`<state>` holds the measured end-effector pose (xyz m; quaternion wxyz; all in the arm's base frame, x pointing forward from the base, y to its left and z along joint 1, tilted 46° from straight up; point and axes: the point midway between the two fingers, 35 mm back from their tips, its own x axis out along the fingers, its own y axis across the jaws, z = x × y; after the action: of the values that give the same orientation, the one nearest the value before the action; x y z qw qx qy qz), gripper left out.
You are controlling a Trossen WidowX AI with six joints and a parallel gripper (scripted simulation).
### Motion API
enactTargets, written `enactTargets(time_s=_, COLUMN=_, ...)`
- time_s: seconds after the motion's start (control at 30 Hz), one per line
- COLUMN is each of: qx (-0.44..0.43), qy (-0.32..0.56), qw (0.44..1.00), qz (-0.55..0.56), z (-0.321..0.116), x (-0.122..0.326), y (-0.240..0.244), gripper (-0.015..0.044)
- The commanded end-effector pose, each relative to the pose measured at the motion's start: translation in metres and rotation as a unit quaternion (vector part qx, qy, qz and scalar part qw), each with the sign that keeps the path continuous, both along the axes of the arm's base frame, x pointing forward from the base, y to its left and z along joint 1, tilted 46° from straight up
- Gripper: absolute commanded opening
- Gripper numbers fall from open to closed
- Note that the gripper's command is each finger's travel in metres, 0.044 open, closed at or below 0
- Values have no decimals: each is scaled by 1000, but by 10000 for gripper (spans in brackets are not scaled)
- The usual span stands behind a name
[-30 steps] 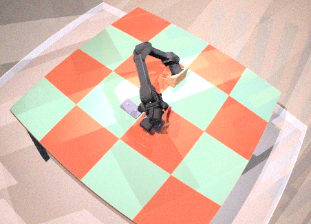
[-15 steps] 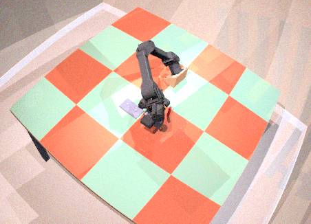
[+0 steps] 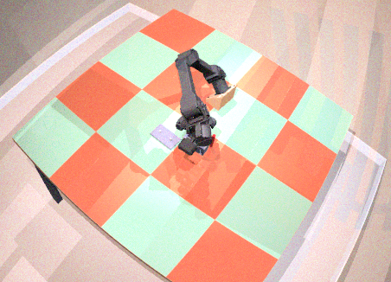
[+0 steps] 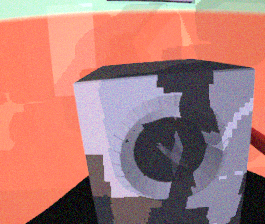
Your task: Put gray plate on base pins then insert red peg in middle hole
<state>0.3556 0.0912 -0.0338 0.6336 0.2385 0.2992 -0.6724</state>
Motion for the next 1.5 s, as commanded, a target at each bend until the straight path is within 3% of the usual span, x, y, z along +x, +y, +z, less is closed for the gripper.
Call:
enactTargets(time_s=0.0, qx=3, qy=-2, qw=1000, qz=0, z=8, x=0, y=11, gripper=0)
enactTargets(time_s=0.43, qx=1, qy=-2, qw=1000, qz=-1, z=29, x=-3, y=30, gripper=0)
enactTargets(time_s=1.47, qx=4, qy=-22, qw=1000, qz=-18, z=61, x=4, y=-67, gripper=0)
